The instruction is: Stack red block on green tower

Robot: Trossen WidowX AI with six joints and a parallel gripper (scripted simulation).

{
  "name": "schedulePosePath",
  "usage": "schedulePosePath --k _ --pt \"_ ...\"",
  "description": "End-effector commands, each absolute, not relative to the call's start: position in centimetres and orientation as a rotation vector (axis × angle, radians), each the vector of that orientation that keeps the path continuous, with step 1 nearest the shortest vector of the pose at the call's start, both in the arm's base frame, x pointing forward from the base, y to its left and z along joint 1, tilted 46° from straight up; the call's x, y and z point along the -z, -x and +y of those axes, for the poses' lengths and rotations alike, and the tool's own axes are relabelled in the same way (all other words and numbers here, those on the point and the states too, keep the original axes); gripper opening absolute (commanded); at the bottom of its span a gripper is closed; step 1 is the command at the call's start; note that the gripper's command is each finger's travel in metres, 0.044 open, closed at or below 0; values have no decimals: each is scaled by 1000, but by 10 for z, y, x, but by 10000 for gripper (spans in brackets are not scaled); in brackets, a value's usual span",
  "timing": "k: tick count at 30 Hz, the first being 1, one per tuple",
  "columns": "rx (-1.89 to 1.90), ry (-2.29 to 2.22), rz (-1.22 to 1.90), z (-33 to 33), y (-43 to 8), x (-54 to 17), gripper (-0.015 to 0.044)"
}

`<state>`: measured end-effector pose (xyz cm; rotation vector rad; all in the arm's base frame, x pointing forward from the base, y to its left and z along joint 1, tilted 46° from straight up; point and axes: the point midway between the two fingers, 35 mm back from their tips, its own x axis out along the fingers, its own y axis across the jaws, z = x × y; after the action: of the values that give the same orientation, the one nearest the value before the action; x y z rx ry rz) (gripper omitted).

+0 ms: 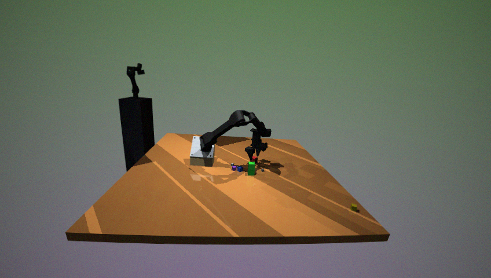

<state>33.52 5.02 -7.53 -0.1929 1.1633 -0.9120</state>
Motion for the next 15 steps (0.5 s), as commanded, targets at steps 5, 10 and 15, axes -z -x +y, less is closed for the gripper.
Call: schedulePosePath --k 5,10,15 --pt "910 203 1163 41 -336 84 440" --pt "911 203 1162 35 -336 89 440" --pt "911 203 1162 32 -336 92 440"
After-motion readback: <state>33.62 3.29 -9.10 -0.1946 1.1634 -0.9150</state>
